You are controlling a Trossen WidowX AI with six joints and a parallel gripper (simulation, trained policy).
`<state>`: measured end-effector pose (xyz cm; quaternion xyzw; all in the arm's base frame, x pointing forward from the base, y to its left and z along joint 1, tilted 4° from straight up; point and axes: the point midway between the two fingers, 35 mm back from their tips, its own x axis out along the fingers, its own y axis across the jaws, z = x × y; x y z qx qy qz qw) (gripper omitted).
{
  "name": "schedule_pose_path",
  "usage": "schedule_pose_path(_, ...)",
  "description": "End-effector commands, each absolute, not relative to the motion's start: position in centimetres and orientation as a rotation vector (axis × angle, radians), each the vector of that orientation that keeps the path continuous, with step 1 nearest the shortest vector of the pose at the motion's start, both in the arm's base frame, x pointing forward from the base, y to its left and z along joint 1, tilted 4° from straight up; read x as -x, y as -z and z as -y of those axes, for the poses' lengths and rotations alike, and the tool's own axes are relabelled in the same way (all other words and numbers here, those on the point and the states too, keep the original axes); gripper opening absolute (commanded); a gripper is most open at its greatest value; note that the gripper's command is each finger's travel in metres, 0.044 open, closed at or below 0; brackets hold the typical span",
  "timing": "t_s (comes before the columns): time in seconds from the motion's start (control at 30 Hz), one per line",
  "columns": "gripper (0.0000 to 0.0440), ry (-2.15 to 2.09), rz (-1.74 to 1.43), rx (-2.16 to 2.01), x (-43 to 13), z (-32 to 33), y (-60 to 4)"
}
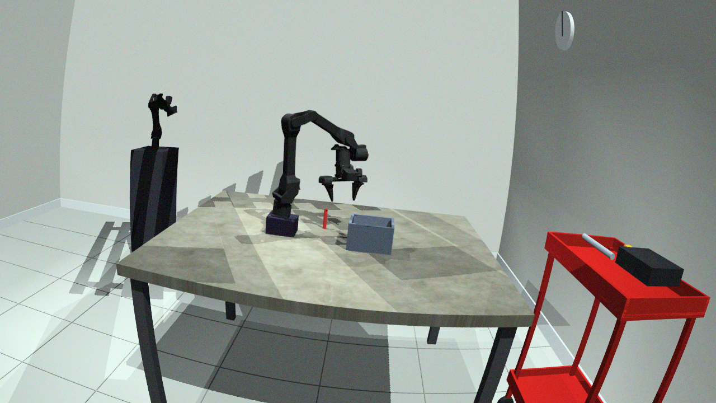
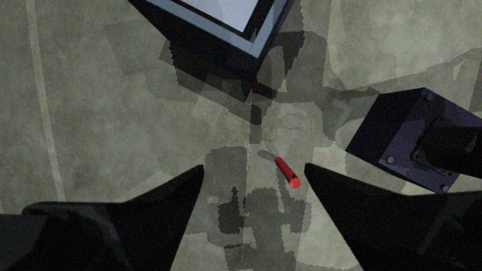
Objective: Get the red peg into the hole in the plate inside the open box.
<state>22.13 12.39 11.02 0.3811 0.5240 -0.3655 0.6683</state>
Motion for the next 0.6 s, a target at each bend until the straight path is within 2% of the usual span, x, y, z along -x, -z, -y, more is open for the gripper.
schedule_pose_path(0.0,0.0440,0.856,-1.229,-0.820,-21.2,-12.1,-9.5)
schedule_pose_path(0.57,0.0435,0.853,-1.298,-0.828,-19.1,-12.6,-2.2)
